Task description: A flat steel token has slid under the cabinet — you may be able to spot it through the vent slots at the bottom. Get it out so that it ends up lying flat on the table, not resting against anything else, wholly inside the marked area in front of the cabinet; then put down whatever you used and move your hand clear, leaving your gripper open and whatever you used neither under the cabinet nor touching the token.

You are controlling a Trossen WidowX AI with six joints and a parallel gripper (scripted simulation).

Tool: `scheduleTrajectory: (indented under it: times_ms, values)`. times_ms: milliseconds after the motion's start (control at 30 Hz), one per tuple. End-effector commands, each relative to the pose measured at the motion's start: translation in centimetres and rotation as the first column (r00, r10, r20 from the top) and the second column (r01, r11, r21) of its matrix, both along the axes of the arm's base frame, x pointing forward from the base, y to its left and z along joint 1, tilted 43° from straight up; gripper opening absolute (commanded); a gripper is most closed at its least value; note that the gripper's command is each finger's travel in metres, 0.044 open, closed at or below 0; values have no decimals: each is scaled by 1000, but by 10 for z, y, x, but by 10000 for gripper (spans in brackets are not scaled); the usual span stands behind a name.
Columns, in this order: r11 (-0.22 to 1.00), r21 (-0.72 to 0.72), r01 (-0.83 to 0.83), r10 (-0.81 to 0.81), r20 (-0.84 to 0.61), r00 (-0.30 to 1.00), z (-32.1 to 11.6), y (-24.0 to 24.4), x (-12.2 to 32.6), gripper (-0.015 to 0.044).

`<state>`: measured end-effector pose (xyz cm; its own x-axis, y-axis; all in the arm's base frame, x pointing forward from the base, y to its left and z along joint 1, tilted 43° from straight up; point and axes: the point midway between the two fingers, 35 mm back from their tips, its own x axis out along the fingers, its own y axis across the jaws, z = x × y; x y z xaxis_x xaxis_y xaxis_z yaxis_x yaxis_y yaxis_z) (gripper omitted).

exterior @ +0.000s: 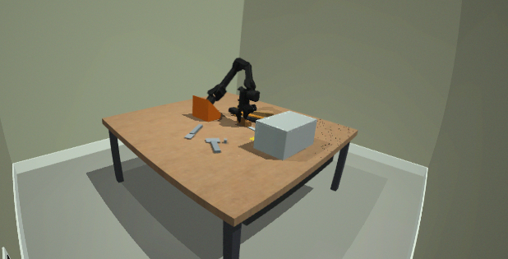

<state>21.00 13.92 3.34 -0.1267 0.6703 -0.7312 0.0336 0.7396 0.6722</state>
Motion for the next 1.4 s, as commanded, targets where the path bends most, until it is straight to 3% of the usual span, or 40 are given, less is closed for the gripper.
scheduleTrajectory:
  times_ms: [0, 100, 600, 767, 1033, 1133, 1367]
  values:
    - [1000, 0, 0, 0, 0, 1000, 0, 0, 0, 200]
    - [1000, 5, 4, -4, 3, 1000, 0, 0, 0, 270]
    - [1000, 5, 3, -3, 3, 1000, -3, 2, -3, 270]
    - [1000, 1, 1, -1, 7, 1000, -2, 1, -1, 139]
    - [1000, 1, 1, -1, 7, 1000, -2, 1, -1, 85]
    - [1000, 1, 1, -1, 7, 1000, -2, 1, -1, 6]
    - [1000, 2, 1, -1, 7, 1000, -2, 1, 2, 0]
